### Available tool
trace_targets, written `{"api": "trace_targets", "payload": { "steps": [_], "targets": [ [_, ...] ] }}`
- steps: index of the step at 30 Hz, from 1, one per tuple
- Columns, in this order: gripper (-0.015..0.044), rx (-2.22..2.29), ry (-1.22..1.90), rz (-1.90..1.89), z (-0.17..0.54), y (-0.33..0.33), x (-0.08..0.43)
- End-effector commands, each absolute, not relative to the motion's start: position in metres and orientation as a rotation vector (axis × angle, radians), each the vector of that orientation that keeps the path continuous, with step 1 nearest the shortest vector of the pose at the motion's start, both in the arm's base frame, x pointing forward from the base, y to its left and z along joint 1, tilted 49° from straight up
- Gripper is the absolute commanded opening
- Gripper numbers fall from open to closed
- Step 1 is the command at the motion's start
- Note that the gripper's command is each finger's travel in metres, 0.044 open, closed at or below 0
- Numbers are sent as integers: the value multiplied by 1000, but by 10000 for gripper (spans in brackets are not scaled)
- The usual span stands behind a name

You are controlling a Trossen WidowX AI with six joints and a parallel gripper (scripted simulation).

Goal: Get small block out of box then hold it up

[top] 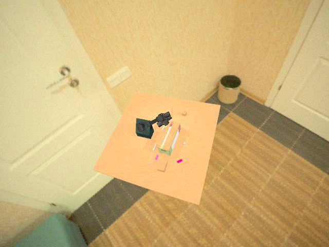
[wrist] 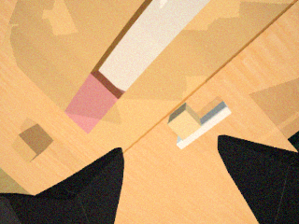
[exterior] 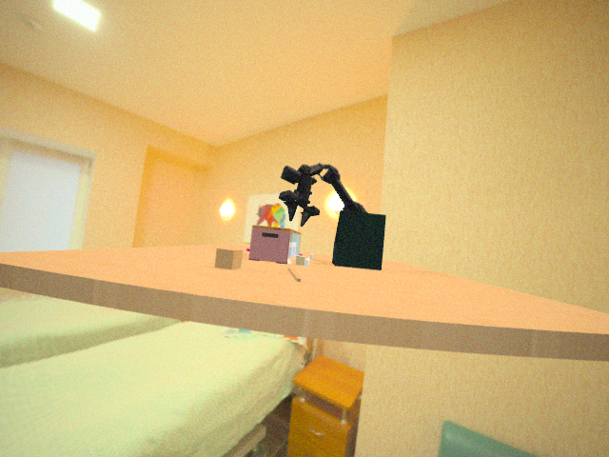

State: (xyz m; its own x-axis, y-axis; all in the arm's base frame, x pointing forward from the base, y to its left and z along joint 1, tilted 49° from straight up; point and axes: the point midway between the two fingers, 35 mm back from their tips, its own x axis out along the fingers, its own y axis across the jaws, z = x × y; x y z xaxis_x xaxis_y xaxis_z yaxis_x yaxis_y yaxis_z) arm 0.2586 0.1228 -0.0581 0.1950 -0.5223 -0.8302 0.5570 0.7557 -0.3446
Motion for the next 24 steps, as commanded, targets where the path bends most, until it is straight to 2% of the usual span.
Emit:
{"api": "trace_targets", "payload": {
  "steps": [1, 11, 24],
  "targets": [
    [285, -509, 1279, -412, -64, 127, 252],
    [285, -1473, 1361, 245, -71, 135, 243],
    [285, -2329, 1245, 889, -77, 143, 233]
  ]
}}
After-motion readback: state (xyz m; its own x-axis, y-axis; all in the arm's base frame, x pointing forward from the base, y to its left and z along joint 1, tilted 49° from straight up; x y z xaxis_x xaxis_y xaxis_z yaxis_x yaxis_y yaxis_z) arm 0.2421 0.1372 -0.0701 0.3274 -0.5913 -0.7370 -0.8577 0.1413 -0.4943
